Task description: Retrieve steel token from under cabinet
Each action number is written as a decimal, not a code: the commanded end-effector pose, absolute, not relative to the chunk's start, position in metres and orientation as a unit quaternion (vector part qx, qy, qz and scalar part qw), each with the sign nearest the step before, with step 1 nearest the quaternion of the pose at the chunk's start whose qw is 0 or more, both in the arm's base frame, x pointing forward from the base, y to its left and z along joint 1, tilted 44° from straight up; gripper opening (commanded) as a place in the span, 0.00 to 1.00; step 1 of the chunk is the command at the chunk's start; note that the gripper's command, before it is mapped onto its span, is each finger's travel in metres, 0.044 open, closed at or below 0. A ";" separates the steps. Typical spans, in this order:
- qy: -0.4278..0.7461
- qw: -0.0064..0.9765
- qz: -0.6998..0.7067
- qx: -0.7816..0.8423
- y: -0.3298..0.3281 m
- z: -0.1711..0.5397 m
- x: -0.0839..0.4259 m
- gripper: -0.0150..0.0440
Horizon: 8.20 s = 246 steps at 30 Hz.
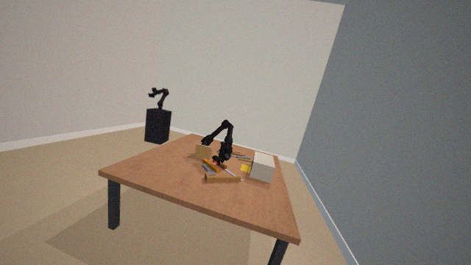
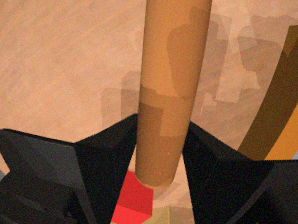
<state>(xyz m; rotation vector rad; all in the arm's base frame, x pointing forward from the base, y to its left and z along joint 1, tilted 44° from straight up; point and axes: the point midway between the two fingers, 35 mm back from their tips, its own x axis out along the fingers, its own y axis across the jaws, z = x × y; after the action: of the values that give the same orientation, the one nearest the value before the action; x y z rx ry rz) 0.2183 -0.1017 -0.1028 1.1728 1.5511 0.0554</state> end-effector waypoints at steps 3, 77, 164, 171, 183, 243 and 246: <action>0.659 0.563 0.018 0.499 -0.108 -0.107 0.216 0.25; 0.649 0.631 0.114 0.409 -0.126 -0.124 0.208 0.25; 0.621 0.691 0.223 0.295 -0.123 -0.127 0.206 0.41; 0.621 0.691 0.223 0.294 -0.124 -0.127 0.206 0.25; 0.617 0.696 0.233 0.285 -0.125 -0.125 0.222 0.25; 0.612 0.700 0.241 0.277 -0.132 -0.118 0.302 0.25; 0.612 0.701 0.241 0.277 -0.133 -0.117 0.306 0.25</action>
<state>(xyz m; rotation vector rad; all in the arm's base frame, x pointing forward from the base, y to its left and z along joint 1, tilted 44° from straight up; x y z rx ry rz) 0.2997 -0.1322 -0.1181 0.6184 1.3685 0.5372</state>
